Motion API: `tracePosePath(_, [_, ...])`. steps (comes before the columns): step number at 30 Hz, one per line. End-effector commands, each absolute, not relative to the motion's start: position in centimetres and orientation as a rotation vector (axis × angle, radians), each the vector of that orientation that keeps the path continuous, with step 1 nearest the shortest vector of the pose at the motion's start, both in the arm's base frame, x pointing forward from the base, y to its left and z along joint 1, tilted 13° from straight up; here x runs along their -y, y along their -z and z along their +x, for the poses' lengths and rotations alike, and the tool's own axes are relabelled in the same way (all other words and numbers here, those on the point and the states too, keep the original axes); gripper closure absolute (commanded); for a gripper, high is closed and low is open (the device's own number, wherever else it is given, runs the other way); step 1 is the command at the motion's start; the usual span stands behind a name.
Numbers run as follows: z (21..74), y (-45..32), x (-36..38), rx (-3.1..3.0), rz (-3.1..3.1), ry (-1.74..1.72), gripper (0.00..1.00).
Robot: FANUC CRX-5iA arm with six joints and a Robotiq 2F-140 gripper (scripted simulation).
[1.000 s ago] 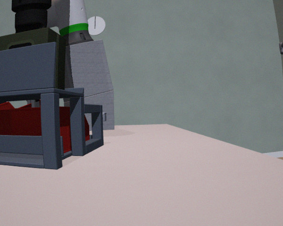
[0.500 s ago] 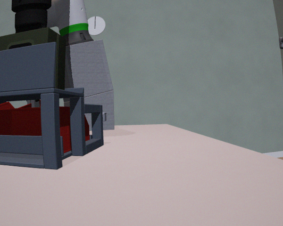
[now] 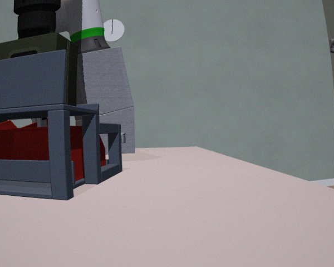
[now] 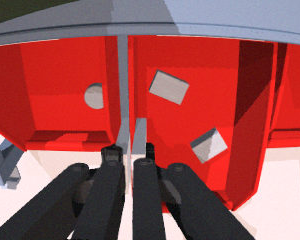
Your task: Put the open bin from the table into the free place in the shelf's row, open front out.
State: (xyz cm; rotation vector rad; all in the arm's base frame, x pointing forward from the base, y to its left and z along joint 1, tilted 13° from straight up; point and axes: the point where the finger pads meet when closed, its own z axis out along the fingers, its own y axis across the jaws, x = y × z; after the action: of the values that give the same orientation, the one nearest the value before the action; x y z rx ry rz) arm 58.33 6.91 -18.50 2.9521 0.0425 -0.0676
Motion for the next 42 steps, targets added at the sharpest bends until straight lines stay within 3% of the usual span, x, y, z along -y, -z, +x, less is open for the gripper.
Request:
tracePosePath(1, [58.35,18.48,-6.92,-0.043,2.952,0.067,1.00])
tracePosePath(42, [58.22,18.71,-6.87,-0.047,2.953,0.020,1.00])
